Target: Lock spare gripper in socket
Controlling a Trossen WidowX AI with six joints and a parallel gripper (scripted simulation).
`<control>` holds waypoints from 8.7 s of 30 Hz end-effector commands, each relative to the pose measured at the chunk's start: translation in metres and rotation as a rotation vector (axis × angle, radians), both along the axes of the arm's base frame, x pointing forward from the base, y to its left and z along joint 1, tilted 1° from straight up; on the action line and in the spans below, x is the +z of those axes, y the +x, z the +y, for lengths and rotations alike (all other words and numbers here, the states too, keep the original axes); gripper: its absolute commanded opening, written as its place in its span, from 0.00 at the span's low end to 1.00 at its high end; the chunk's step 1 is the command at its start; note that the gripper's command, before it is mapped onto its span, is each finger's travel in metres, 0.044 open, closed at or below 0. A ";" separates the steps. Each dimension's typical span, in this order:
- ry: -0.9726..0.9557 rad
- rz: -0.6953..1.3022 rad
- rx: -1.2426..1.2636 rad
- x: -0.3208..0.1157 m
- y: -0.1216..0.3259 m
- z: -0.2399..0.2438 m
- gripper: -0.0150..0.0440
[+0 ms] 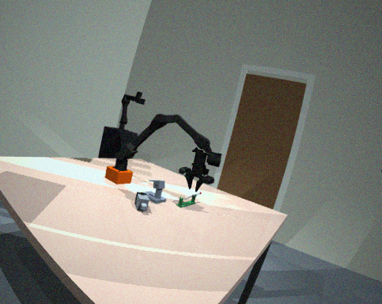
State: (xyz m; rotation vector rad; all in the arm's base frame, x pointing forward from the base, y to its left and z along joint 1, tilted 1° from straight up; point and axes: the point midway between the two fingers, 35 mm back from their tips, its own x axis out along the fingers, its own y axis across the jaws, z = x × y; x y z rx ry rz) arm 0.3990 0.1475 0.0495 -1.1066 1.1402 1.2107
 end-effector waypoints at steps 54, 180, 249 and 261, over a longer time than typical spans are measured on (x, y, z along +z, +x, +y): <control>0.001 -0.011 0.003 -0.049 0.003 0.001 0.25; -0.024 0.086 0.010 -0.003 -0.007 -0.061 1.00; 0.503 -1.055 -2.008 0.063 -0.088 -0.292 1.00; 0.497 -1.049 -2.011 0.056 -0.084 -0.296 1.00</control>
